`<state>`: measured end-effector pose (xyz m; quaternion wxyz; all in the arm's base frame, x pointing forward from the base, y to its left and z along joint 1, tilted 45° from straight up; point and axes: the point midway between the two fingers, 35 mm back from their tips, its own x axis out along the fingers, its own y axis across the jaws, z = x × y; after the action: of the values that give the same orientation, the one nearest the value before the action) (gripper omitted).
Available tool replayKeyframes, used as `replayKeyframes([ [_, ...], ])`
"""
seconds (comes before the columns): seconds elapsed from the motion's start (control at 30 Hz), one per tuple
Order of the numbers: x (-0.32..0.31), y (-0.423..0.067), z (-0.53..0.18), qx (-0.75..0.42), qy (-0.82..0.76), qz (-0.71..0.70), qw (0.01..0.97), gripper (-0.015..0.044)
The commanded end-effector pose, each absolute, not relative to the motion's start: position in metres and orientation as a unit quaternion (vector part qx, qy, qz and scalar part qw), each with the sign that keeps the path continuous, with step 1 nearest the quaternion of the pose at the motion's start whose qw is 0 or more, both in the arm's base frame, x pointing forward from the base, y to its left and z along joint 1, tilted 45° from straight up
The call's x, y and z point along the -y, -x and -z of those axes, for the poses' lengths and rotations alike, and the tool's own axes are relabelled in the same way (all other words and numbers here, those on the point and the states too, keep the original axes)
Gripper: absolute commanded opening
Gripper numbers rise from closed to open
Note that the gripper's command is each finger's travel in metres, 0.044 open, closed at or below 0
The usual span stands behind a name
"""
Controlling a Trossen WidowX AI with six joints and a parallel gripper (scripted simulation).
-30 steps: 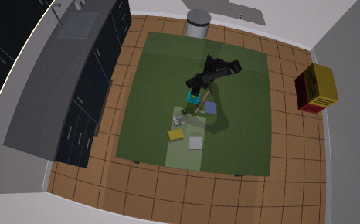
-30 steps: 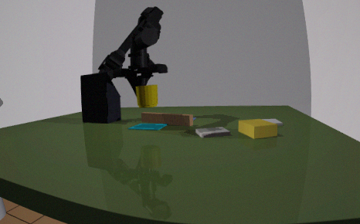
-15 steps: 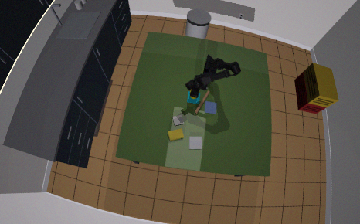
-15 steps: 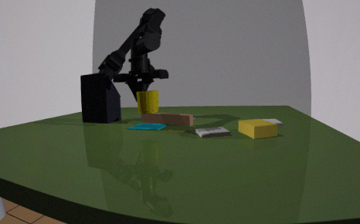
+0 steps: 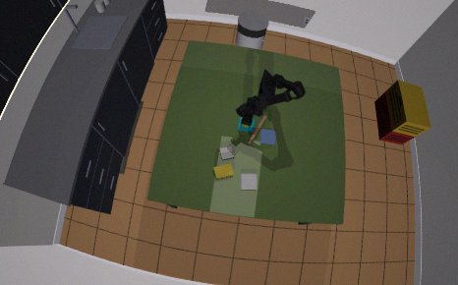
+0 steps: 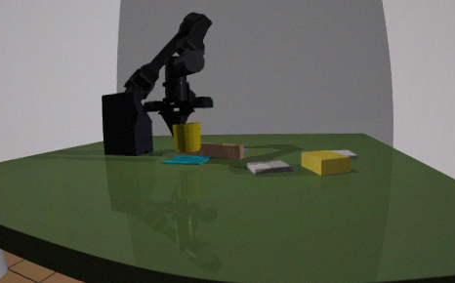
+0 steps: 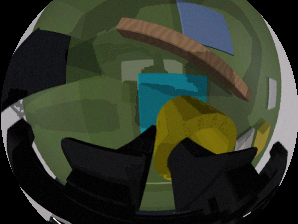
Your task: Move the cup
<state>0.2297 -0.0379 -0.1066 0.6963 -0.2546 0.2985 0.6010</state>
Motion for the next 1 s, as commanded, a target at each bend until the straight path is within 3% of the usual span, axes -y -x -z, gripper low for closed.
replayKeyframes([
  [0.0, 0.0298, -0.2256, 0.1121, -0.3, 0.244, -0.603, 0.697, 0.0],
  [0.87, 0.0255, -0.2282, 0.1178, -0.298, 0.252, -0.603, 0.696, 0.0],
  [0.97, 0.0255, -0.2282, 0.1178, -0.298, 0.252, -0.603, 0.696, 0.0079],
])
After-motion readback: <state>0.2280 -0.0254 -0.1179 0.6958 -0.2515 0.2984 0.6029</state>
